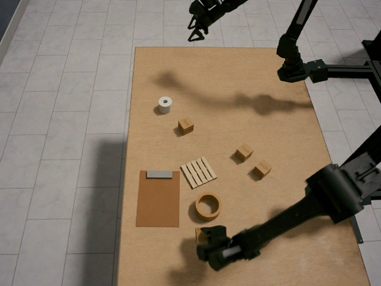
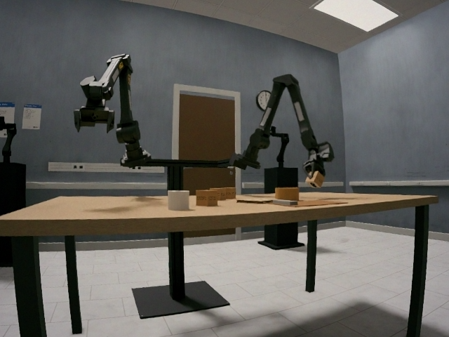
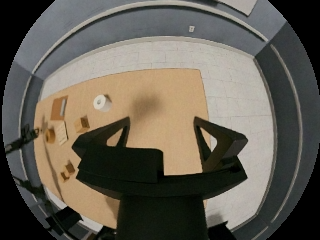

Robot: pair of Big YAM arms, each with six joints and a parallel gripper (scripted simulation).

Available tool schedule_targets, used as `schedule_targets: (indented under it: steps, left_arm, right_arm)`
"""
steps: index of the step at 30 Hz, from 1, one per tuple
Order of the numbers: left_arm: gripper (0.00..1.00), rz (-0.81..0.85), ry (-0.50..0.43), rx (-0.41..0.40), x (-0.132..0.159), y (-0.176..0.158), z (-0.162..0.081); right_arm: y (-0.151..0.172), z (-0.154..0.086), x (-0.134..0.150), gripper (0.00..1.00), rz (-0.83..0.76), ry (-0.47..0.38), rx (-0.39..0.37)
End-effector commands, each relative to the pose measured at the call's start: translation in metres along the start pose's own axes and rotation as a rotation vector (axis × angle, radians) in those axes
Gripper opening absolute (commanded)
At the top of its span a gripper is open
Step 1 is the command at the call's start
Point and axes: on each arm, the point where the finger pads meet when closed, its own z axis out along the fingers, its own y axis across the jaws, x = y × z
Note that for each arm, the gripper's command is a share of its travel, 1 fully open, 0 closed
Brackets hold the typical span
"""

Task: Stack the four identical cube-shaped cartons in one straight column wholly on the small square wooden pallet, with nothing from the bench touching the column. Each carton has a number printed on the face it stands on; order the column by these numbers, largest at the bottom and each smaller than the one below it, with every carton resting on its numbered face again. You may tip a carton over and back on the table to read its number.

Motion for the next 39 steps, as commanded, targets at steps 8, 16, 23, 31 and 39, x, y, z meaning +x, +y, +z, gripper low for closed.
schedule_targets:
  steps: [8,16,23,31,39]
  left_arm:
    - [0.50,0.089,-0.037,-0.358,0.008,0.002,0.010]
    - [0.50,0.144,-0.056,-0.561,0.007,0.009,0.008]
    - [0.50,0.136,-0.050,-0.581,0.008,0.015,0.005]
    - [0.50,0.129,-0.060,-0.586,0.007,0.029,0.013]
    - [0.50,0.130,-0.060,-0.586,0.013,0.035,0.022]
  right_arm:
    - [-0.001,-0.001,-0.013,1.00,-0.014,-0.018,0.000]
    - [-0.001,-0.001,-0.013,1.00,-0.014,-0.018,0.000]
    - [-0.001,-0.001,-0.013,1.00,-0.014,-0.018,0.000]
    - [-0.001,-0.001,-0.013,1.00,-0.014,-0.018,0.000]
    - [-0.001,-0.001,-0.013,1.00,-0.014,-0.018,0.000]
